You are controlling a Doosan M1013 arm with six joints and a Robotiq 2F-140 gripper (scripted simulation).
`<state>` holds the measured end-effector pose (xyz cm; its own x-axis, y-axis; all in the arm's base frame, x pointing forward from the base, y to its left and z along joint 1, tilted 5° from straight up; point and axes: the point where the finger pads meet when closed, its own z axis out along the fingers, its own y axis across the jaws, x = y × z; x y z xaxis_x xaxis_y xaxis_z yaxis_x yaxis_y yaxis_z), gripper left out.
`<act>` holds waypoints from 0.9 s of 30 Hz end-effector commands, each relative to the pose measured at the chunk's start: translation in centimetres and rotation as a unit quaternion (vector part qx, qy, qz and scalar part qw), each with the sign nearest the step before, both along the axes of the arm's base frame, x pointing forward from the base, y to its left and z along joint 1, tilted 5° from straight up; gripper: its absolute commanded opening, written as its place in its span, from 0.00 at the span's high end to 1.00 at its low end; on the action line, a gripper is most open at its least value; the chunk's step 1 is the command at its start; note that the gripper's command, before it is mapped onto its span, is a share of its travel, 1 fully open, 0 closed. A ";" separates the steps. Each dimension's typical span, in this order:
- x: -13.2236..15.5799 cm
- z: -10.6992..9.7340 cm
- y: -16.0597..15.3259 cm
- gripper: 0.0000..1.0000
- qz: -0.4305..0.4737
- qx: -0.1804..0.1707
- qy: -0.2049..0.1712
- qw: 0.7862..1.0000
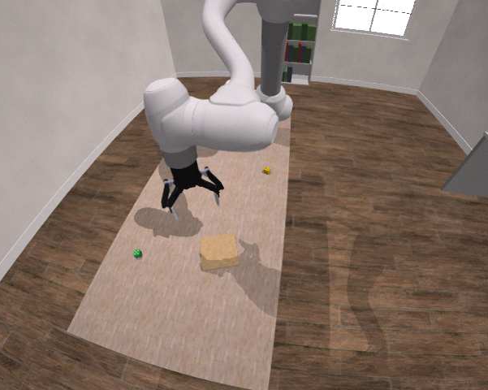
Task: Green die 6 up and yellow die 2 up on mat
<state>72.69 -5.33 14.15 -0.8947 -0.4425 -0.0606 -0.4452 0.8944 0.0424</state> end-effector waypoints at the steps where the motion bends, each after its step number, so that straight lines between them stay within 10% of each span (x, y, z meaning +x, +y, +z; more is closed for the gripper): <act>1: 3.0 -0.5 -3.9 0.00 -0.008 0.001 0.002 1.000; 17: 10.4 -4.3 -23.5 0.00 -0.051 0.005 0.004 0.999; 27: 10.8 -4.8 -25.8 0.00 -0.056 0.005 0.004 0.998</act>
